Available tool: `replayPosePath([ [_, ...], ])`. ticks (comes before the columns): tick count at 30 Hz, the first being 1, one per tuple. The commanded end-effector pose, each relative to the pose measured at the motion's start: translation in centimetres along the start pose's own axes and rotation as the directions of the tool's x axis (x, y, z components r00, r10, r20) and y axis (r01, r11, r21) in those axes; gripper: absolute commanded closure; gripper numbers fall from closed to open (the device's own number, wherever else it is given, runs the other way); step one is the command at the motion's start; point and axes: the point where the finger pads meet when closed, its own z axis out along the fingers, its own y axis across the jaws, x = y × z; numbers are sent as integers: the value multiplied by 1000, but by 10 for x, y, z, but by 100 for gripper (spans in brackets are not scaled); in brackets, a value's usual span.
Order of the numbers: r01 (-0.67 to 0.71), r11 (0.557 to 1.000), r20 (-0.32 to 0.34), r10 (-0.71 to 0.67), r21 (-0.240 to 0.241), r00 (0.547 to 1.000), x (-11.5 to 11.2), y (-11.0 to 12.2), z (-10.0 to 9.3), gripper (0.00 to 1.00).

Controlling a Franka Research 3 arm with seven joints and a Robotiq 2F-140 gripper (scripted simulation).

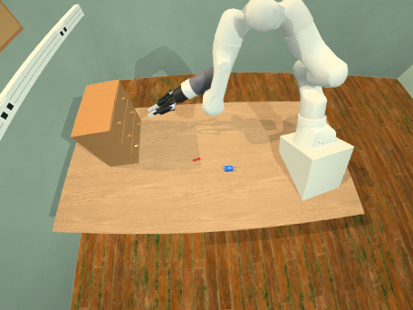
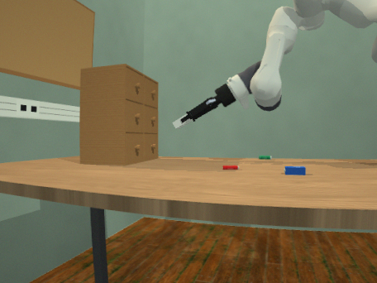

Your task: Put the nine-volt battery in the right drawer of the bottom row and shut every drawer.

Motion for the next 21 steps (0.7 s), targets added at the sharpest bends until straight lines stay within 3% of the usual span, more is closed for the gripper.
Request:
replayPosePath([
  [1, -10, 1000, 1, 10, -2, 1000, 5, 0, 9, 72],
  [15, -10, 1000, 1, 10, -2, 1000, 35, 1, 73, 72],
  [21, -10, 1000, 1, 10, -2, 1000, 40, 1, 84, 72],
])
